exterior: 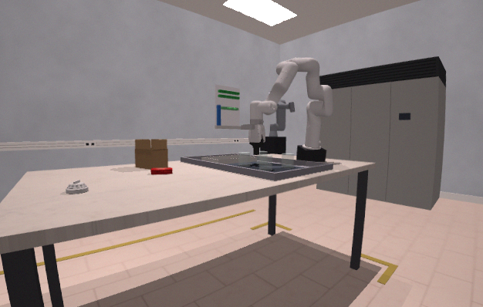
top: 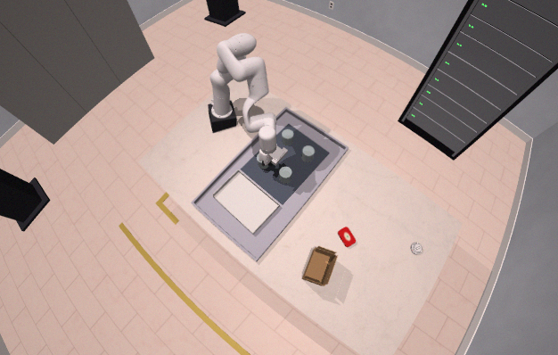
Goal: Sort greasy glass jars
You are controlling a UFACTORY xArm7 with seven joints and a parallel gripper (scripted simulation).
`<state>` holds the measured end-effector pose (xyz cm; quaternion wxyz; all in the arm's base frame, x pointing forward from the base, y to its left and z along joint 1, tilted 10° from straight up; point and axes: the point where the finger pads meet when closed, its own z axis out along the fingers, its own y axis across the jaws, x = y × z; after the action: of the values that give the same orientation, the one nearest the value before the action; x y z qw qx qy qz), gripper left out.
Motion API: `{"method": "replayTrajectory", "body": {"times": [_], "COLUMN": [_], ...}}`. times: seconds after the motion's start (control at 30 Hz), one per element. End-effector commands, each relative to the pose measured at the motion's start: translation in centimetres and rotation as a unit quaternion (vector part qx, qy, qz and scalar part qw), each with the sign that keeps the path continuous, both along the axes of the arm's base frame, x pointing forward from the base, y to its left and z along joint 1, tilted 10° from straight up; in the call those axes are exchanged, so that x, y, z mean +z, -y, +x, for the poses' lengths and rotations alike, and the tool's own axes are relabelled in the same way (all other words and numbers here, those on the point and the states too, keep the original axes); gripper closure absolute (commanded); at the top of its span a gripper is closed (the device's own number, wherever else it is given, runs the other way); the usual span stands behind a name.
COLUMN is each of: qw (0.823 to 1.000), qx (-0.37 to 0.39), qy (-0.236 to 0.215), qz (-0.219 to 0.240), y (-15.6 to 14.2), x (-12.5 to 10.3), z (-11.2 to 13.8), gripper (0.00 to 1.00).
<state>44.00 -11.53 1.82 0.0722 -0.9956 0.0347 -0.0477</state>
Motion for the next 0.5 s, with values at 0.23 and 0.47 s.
{"method": "replayTrajectory", "body": {"times": [0.23,0.47], "qw": [1.000,1.000], "qx": [-0.001,-0.001], "qy": [0.002,0.002], "qz": [-0.001,-0.001], "y": [0.08,0.08], "x": [0.19,0.23], "z": [-0.17,-0.24], "gripper": [1.00,1.00]}}
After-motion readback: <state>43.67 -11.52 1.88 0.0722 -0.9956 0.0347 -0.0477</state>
